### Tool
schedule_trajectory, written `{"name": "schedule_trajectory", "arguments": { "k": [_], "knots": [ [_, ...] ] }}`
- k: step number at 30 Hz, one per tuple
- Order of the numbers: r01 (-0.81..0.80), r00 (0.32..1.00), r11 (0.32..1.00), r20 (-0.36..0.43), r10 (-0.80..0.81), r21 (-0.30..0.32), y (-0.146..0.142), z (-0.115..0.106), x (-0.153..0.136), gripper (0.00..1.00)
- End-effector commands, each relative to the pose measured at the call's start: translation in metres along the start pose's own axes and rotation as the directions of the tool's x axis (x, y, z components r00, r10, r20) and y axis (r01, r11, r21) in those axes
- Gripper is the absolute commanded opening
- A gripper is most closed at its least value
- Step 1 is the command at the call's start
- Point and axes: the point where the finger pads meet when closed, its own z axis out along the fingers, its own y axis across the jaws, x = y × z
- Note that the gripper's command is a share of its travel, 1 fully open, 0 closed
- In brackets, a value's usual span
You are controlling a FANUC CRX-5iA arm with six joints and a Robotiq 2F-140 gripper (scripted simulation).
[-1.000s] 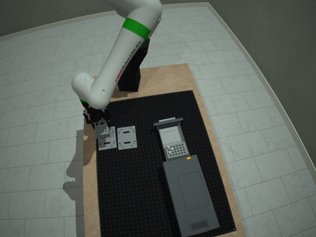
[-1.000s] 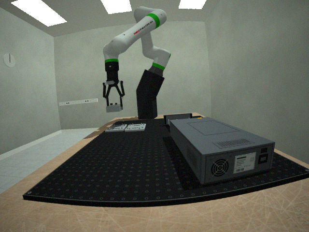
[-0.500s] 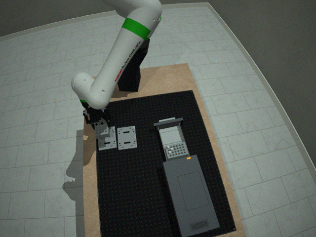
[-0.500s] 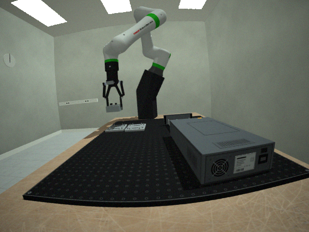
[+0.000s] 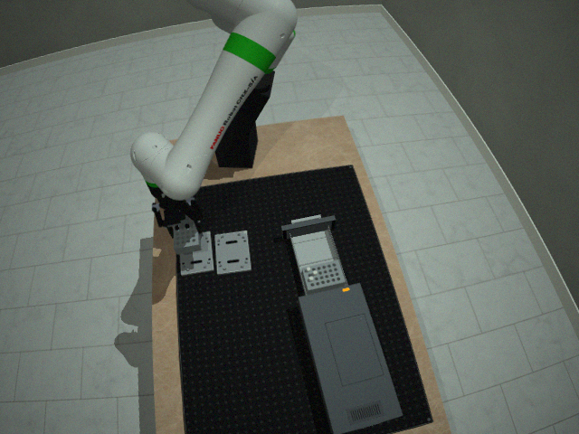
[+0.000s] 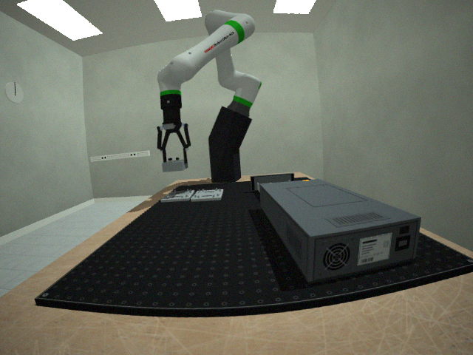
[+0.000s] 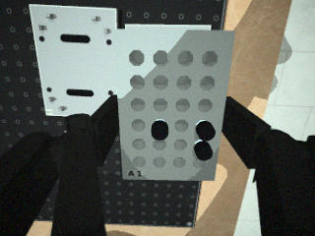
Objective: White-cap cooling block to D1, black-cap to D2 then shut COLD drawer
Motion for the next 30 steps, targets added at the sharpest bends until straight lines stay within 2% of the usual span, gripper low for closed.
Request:
{"name": "schedule_trajectory", "arguments": {
  "k": [1, 6, 18, 30],
  "knots": [
    [0.0, 1.0, 1.0, -0.001, 0.0, -0.001, 0.001, -0.001, 0.001, 0.1],
    [0.0, 1.0, 1.0, -0.001, 0.0, -0.001, 0.001, -0.001, 0.001, 0.1],
    [0.001, 1.0, 1.0, -0.001, -0.001, -0.001, 0.001, 0.047, 0.001, 0.1],
    [0.001, 1.0, 1.0, -0.001, -0.001, -0.001, 0.001, 0.068, 0.001, 0.1]
  ]
}}
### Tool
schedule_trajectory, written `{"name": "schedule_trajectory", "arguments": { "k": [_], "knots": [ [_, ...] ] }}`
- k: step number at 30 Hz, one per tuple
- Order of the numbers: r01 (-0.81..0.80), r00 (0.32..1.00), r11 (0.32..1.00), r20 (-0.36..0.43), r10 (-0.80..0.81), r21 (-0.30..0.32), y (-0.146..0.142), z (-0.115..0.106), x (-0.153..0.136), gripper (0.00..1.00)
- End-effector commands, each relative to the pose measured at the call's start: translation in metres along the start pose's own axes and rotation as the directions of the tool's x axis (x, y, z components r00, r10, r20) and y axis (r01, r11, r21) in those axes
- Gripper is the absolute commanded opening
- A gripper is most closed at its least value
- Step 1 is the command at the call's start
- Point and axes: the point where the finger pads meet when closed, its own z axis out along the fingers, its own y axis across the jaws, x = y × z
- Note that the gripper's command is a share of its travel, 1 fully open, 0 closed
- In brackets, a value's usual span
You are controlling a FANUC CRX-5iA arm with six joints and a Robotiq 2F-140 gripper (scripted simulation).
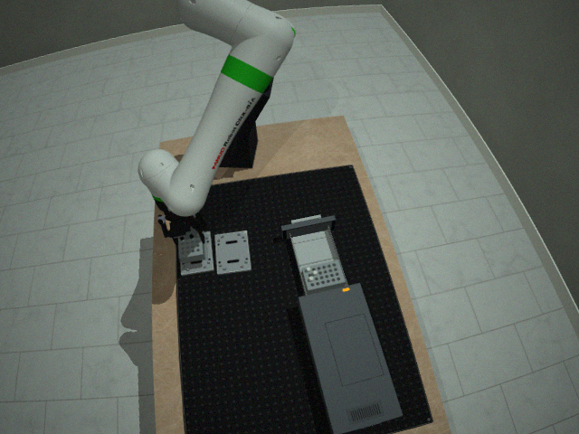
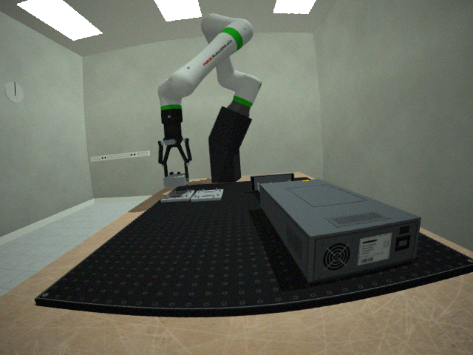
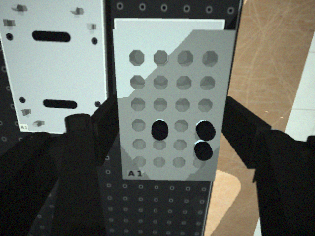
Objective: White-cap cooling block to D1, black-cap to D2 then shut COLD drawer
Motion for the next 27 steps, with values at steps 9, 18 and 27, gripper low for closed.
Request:
{"name": "schedule_trajectory", "arguments": {
  "k": [9, 18, 27],
  "knots": [
    [0.0, 1.0, 1.0, -0.001, 0.0, -0.001, 0.001, 0.014, 0.001, 0.1],
    [0.0, 1.0, 1.0, -0.001, -0.001, -0.001, 0.001, 0.02, 0.001, 0.1],
    [0.0, 1.0, 1.0, -0.001, 0.0, -0.001, 0.001, 0.023, 0.001, 0.1]
  ]
}}
